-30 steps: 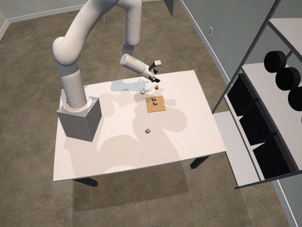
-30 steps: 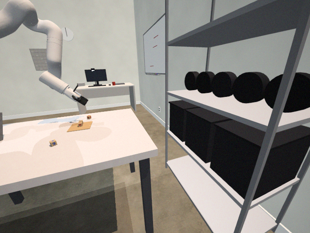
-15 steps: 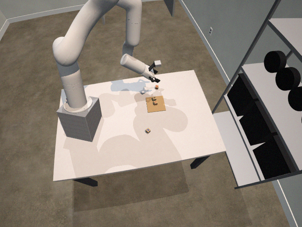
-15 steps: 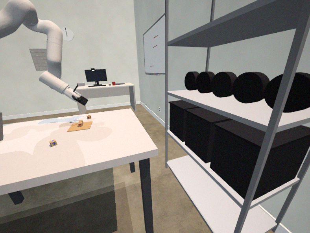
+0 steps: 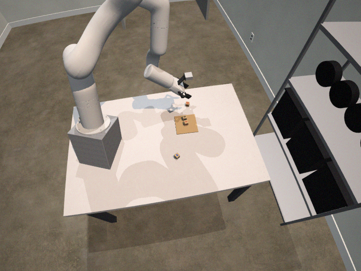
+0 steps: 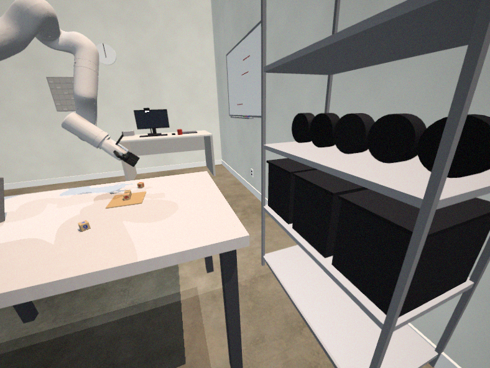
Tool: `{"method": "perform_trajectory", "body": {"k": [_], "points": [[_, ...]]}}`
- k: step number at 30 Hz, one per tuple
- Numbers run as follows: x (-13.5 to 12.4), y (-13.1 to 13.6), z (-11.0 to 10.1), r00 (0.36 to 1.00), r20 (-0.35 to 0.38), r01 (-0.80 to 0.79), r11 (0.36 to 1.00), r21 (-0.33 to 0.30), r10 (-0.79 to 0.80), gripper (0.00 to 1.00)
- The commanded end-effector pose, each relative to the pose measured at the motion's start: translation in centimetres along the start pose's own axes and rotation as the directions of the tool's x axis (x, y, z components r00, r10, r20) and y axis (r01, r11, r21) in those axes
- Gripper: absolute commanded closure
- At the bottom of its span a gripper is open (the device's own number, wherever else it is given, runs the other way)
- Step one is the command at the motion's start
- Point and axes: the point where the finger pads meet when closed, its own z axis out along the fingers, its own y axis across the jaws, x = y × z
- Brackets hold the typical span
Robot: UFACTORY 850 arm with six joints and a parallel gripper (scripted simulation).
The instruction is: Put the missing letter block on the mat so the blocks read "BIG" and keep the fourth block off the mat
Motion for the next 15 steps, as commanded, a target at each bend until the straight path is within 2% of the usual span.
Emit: {"method": "perform_trajectory", "body": {"k": [1,7,8,11,14,15], "points": [[0.1,0.0,0.0,1.0,-0.001,0.0,1.0,0.0,0.0,0.0],[0.1,0.1,0.0,1.0,-0.001,0.0,1.0,0.0,0.0,0.0],[-0.1,1.0,-0.1,1.0,-0.002,0.003,1.0,-0.001,-0.003,0.0],[-1.1,6.4,-1.4,1.0,-0.002,0.01,1.0,-0.005,-0.01,0.0],[-1.3,7.2,-1.7,1.0,-0.001,0.009,1.0,-0.004,-0.009,0.0],[-1.9,9.1,-2.4,1.0,-0.001,0.006,1.0,-0.003,-0.006,0.0]]}}
